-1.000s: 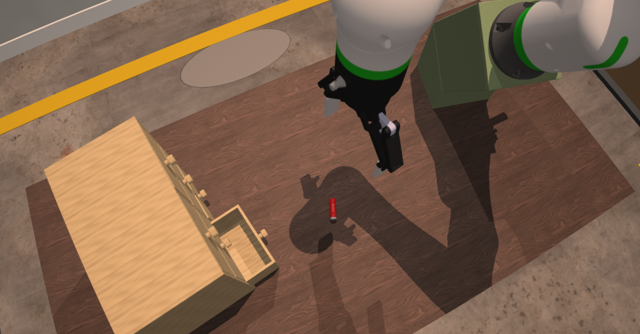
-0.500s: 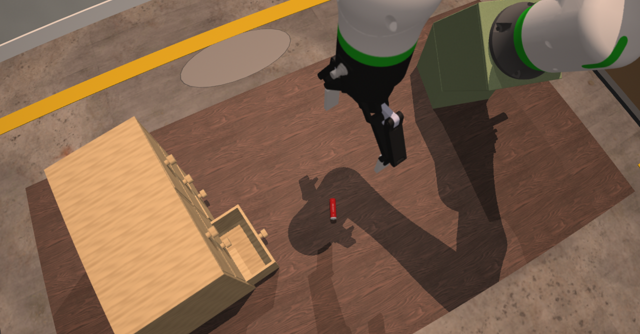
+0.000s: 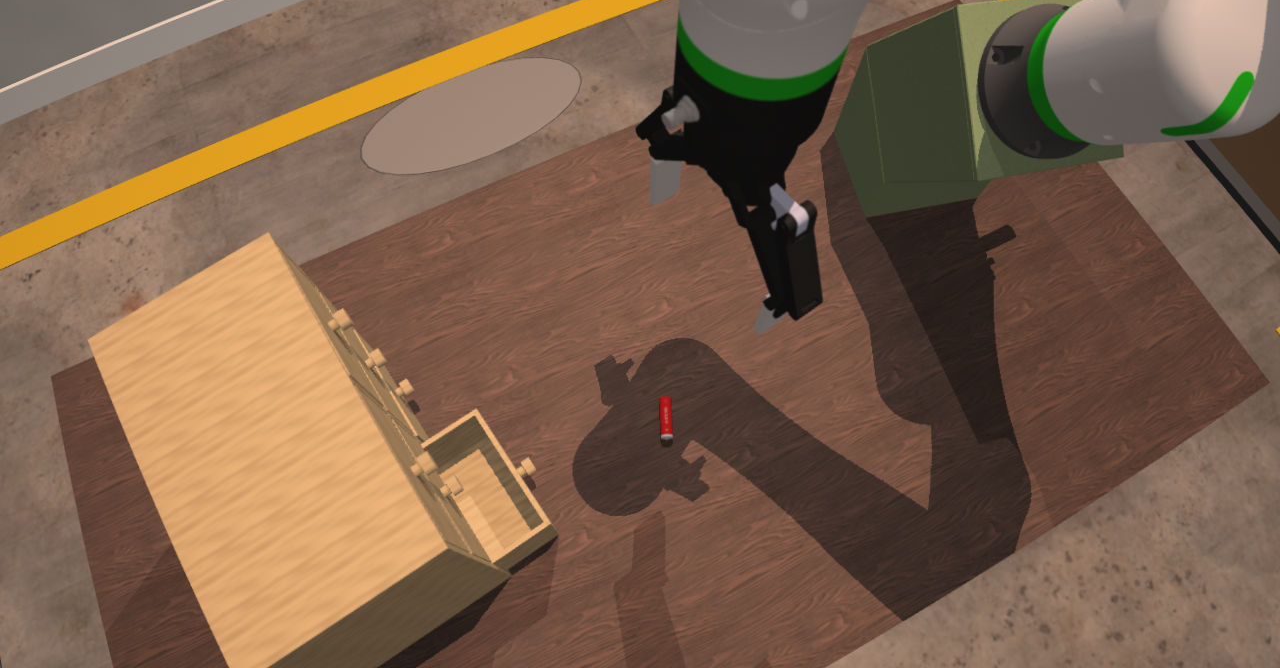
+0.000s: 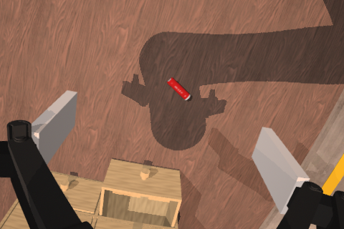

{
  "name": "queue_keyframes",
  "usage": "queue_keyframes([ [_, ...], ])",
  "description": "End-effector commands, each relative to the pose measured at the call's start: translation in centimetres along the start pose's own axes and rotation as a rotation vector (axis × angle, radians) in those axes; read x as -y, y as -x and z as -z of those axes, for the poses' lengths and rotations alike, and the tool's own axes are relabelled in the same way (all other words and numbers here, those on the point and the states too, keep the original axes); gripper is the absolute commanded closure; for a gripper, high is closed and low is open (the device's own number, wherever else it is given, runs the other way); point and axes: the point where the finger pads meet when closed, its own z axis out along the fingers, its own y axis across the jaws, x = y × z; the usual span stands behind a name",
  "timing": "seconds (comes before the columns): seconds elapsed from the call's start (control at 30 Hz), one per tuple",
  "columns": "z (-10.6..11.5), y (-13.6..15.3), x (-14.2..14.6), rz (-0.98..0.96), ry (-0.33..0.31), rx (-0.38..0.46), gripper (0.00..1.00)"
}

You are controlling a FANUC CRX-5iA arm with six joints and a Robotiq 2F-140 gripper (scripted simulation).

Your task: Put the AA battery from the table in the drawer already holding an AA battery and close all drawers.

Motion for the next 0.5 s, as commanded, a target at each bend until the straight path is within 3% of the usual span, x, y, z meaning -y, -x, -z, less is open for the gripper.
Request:
queue_keyframes([
  [0.0,0.03,0.01,0.03,-0.001,-0.001,0.001,0.00],
  [0.47,0.03,0.13,0.03,-0.027,-0.001,0.001,0.00],
])
